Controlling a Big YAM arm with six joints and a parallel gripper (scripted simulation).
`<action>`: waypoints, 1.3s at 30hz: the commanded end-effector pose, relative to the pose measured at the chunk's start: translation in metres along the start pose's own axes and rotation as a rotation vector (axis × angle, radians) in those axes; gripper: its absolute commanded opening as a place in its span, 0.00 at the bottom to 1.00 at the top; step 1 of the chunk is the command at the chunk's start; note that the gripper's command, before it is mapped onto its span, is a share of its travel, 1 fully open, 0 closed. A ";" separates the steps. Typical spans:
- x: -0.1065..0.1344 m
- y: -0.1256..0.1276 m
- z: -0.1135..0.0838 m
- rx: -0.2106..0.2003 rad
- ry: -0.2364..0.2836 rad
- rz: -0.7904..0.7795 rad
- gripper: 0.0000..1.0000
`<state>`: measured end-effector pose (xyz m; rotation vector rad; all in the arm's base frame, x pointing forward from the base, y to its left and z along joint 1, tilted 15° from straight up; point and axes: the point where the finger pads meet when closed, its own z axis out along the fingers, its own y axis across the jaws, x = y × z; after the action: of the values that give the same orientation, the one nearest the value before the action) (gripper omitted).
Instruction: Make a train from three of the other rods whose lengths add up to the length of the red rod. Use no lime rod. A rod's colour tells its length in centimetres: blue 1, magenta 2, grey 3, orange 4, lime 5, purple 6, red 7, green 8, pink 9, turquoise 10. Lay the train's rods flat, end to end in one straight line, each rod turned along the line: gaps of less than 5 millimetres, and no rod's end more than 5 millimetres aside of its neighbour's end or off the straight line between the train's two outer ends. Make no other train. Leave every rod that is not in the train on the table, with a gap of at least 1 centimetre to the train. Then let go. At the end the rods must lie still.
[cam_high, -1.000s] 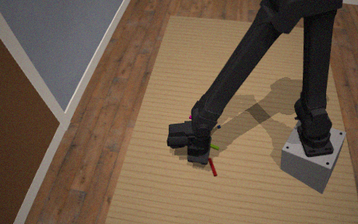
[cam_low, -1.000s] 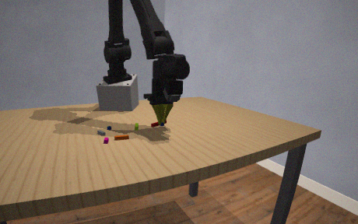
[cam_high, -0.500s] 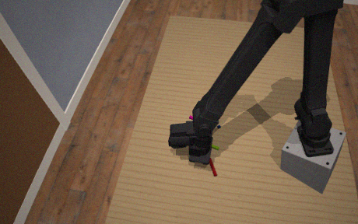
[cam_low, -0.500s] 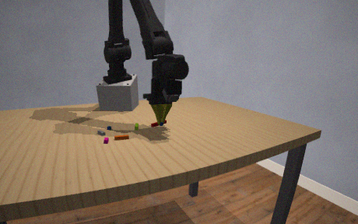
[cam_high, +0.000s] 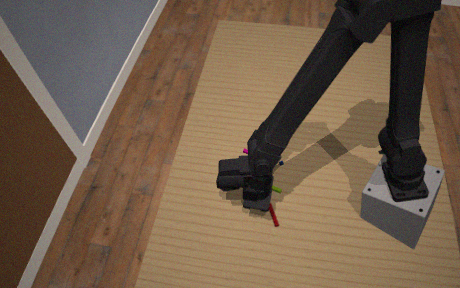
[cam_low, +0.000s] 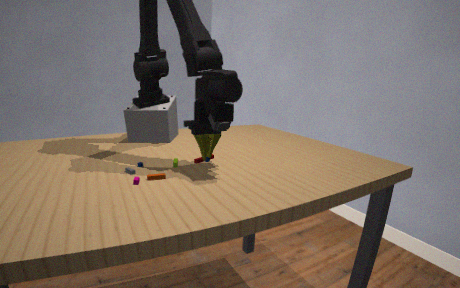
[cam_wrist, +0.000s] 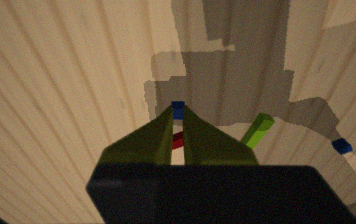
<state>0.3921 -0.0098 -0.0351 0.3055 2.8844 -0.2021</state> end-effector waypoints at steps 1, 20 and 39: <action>-0.003 -0.006 -0.002 -0.002 -0.013 0.009 0.04; -0.010 -0.004 0.001 0.000 -0.005 0.009 0.04; -0.010 -0.004 0.001 0.000 -0.005 0.009 0.04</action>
<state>0.3921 -0.0098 -0.0351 0.3057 2.8844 -0.2020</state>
